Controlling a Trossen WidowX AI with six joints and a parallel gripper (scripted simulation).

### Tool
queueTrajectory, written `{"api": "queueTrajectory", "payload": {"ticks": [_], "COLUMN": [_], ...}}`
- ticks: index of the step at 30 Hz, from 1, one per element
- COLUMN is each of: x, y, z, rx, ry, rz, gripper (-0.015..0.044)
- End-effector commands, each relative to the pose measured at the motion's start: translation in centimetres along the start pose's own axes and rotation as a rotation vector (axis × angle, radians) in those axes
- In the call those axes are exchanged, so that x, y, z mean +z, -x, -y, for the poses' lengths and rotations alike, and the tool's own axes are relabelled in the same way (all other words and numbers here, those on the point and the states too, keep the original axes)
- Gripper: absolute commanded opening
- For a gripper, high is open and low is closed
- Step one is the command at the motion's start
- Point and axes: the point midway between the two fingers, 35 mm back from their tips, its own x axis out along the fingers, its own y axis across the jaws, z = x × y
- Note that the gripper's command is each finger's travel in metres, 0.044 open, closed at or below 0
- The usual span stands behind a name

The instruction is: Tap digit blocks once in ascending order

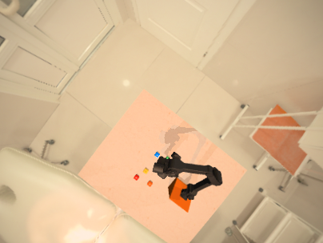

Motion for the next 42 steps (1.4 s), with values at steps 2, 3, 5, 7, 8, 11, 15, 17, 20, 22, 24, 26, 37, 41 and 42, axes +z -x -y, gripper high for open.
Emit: {"api": "queueTrajectory", "payload": {"ticks": [2,3,5,7,8,11,15,17,20,22,24,26,37,41,42], "x": [-0.2,-0.3,-0.5,-0.6,-0.6,-0.6,-0.5,-0.5,-0.5,-0.5,-0.5,-0.5,-0.4,-0.6,-0.6], "y": [-4.1,-5.7,-7.7,-8.0,-8.0,-8.0,-8.6,-8.9,-9.4,-9.7,-10.0,-10.3,-10.5,-8.0,-8.0], "z": [-0.2,-0.1,0.0,0.1,0.1,0.1,0.0,0.0,0.0,0.0,0.0,0.1,0.1,0.1,0.1], "rx": [0.012,0.009,0.0,-0.002,-0.002,-0.002,-0.001,-0.001,-0.001,-0.001,-0.001,-0.002,0.002,-0.002,-0.002], "ry": [-0.003,-0.001,0.002,0.003,0.003,0.003,0.003,0.003,0.003,0.003,0.003,0.003,-0.003,0.003,0.003], "rz": [-0.007,-0.006,-0.006,-0.007,-0.007,-0.007,-0.006,-0.006,-0.006,-0.006,-0.006,-0.006,-0.002,-0.007,-0.007], "gripper": [0.002,0.002,0.002,0.002,0.002,0.002,0.002,0.002,0.002,0.002,0.002,0.002,0.002,0.002,0.002]}}
